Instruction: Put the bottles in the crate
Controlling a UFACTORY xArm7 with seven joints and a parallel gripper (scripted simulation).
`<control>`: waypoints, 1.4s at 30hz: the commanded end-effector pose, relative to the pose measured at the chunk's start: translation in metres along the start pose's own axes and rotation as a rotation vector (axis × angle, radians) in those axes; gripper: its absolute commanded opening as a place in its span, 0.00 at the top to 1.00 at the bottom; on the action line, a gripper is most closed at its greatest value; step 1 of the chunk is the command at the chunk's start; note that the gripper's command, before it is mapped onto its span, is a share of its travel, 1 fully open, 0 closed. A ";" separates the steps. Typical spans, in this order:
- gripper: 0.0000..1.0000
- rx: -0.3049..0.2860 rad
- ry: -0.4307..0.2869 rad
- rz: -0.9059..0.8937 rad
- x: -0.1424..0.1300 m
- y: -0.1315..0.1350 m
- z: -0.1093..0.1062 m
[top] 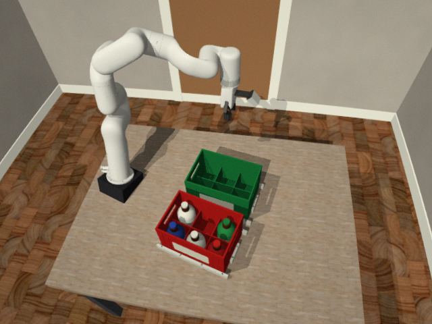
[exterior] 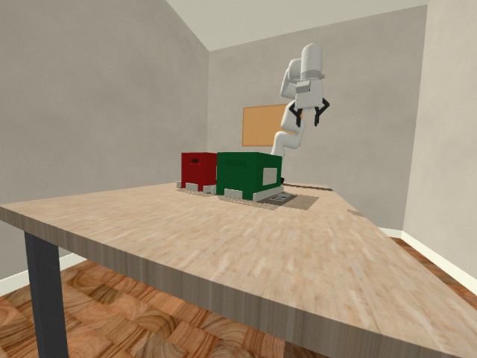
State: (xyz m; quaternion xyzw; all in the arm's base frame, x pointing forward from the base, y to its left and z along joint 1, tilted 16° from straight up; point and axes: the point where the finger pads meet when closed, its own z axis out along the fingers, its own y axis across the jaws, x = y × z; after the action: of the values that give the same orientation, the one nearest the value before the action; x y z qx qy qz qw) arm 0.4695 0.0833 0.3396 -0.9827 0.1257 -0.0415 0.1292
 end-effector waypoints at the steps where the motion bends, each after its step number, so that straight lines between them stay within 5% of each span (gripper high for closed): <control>1: 0.35 0.002 0.003 -0.001 0.023 0.009 0.005; 42: 0.35 0.001 0.004 -0.001 0.171 0.078 0.058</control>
State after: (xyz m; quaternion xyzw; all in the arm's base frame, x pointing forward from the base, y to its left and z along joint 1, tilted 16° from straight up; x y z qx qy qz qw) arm 0.6105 -0.0127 0.2728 -0.9827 0.1258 -0.0426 0.1292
